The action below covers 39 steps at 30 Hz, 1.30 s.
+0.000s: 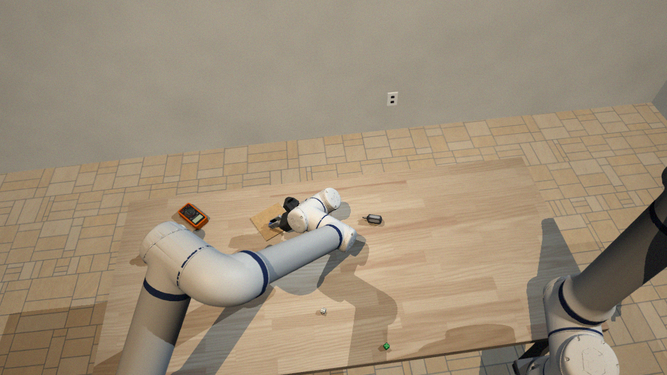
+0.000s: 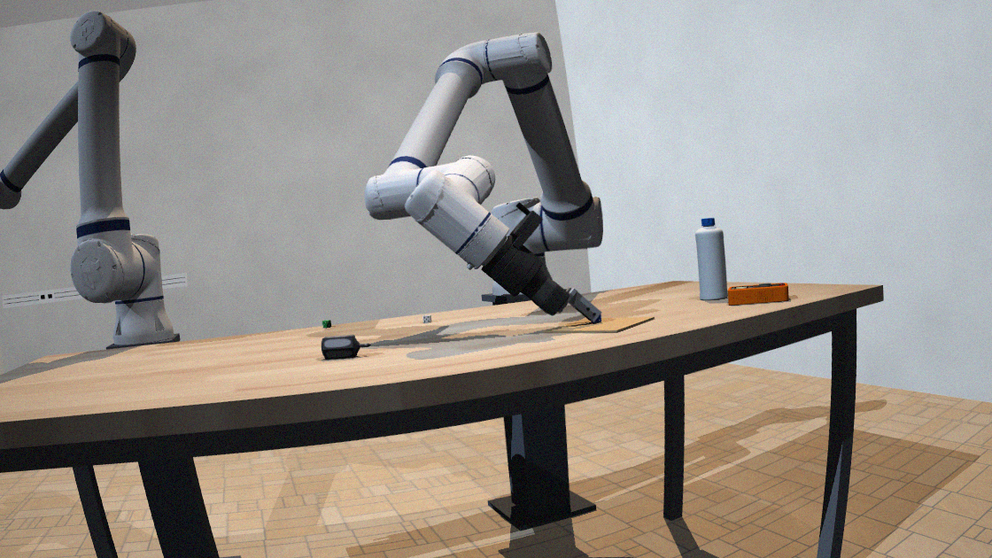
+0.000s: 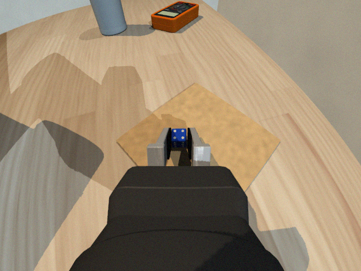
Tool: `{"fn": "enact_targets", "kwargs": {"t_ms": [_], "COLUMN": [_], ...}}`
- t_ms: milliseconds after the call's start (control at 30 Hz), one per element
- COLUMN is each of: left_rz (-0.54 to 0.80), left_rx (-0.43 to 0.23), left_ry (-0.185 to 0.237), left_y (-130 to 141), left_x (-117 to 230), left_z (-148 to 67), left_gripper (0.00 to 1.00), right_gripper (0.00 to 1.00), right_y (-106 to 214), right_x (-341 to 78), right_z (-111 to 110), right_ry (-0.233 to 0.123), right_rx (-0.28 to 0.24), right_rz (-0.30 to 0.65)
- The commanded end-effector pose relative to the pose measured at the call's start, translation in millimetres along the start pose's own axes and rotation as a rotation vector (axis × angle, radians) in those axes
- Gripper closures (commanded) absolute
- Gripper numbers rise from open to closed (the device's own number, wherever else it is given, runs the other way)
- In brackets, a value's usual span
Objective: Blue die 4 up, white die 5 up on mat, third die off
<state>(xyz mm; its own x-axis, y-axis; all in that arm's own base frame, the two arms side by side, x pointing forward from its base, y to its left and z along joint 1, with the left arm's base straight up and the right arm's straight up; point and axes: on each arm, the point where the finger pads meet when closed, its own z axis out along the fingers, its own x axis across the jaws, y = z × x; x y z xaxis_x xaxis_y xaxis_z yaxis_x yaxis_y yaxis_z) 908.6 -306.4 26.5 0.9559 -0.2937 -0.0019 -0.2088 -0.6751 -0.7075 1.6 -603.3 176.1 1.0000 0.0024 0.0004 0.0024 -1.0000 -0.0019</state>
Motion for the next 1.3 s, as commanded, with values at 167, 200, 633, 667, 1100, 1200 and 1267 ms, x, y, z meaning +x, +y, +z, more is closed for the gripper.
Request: {"fn": "enact_targets", "kwargs": {"t_ms": [167, 200, 633, 667, 1100, 1200, 1267], "left_rz": [-0.001, -0.001, -0.001, -0.001, -0.001, -0.001, -0.001], "left_rx": [-0.001, -0.001, -0.001, -0.001, -0.001, -0.001, -0.001], "left_ry": [0.001, 0.001, 0.001, 0.001, 0.001, 0.001, 0.001], "left_y": [-0.7, -0.7, -0.7, -0.7, -1.7, -4.3, -7.0], "left_x": [0.6, 0.6, 0.6, 0.6, 0.6, 0.6, 0.6], "left_z": [-1.1, -1.1, -1.1, -1.1, -2.0, -4.6, -7.3], "left_gripper": [0.42, 0.42, 0.07, 0.07, 0.07, 0.07, 0.07], "right_gripper": [0.00, 0.00, 0.00, 0.00, 0.00, 0.00, 0.00], "right_y": [0.7, 0.7, 0.7, 0.7, 0.7, 0.7, 0.7], "right_x": [-0.2, -0.2, -0.2, -0.2, -0.2, -0.2, -0.2], "right_z": [-0.9, -0.9, -0.9, -0.9, -0.9, -0.9, -0.9], "right_ry": [0.000, 0.000, 0.000, 0.000, 0.000, 0.000, 0.000], "right_rx": [-0.002, -0.002, -0.002, -0.002, -0.002, -0.002, -0.002], "right_rz": [0.000, 0.000, 0.000, 0.000, 0.000, 0.000, 0.000]}}
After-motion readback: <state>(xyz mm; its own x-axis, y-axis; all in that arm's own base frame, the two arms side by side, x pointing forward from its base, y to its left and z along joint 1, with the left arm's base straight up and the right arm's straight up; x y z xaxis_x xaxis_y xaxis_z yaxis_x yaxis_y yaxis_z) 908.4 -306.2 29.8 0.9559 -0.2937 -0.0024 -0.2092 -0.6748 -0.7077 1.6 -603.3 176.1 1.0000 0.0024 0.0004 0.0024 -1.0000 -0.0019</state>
